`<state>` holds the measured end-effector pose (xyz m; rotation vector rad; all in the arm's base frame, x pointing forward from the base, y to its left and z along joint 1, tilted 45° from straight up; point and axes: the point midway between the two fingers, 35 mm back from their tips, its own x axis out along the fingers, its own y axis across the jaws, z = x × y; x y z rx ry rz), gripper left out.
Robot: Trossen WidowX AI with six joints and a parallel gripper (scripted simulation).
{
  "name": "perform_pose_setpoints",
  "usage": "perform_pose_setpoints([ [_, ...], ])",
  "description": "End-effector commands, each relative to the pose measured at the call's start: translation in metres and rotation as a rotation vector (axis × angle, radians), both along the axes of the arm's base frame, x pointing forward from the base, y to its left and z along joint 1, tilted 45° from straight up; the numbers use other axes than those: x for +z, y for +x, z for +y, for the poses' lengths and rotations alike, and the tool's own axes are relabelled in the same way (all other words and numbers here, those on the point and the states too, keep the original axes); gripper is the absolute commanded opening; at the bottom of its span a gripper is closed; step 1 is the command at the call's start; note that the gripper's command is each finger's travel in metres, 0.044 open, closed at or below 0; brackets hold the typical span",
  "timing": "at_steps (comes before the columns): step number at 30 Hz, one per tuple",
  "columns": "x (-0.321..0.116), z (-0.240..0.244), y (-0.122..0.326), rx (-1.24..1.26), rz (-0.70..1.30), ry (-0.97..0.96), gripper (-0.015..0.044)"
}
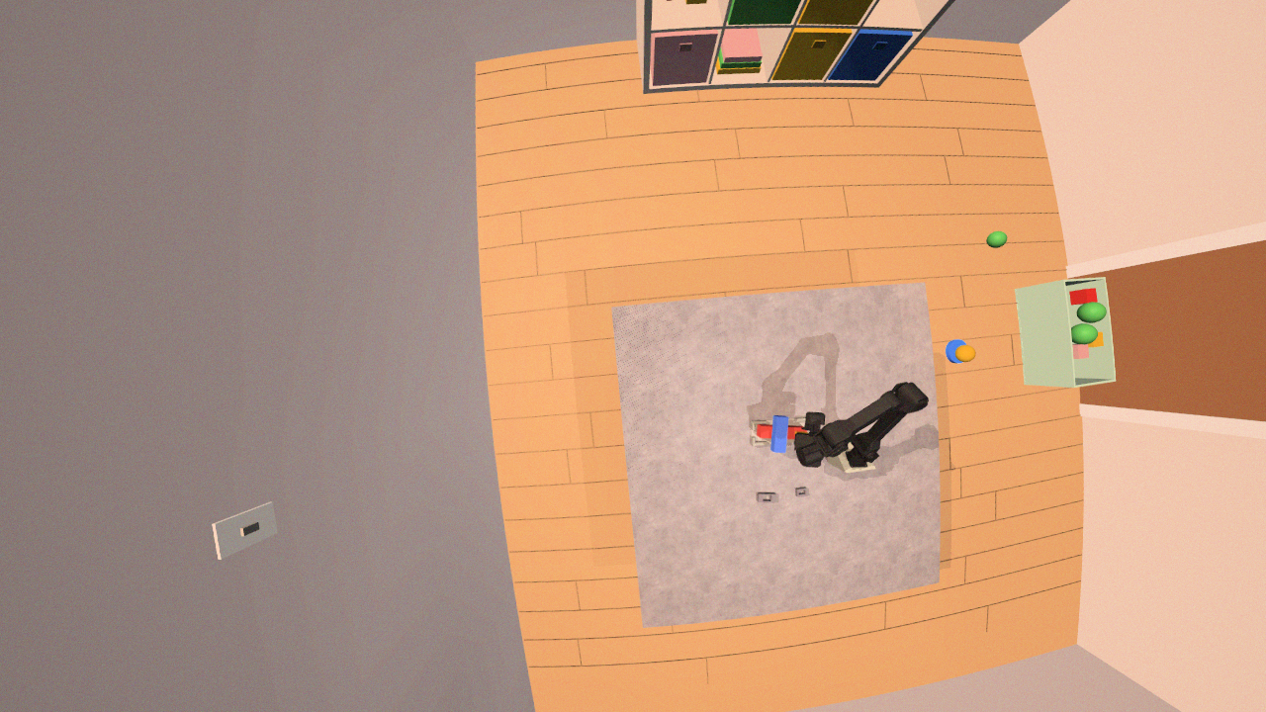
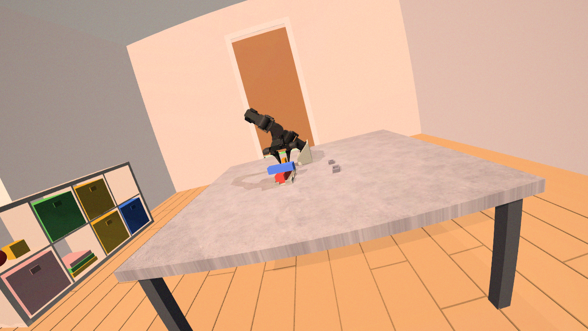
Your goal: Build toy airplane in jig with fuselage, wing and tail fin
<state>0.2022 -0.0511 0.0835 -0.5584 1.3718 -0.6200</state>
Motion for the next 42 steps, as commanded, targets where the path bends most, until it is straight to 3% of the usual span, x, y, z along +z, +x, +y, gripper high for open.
perform_pose_setpoints([
  [1, 0.0, 0.0, 0.0, -0.001, -0.001, 0.0, 0.026],
  [7, 0.005, 0.006, 0.001, 0.0, 0.0, 0.003, 0.026],
  [15, 0.064, 0.064, -0.008, 0.002, 0.007, -0.004, 0.026],
  [42, 0.064, 0.065, -0.004, 0.002, 0.006, -0.004, 0.026],
])
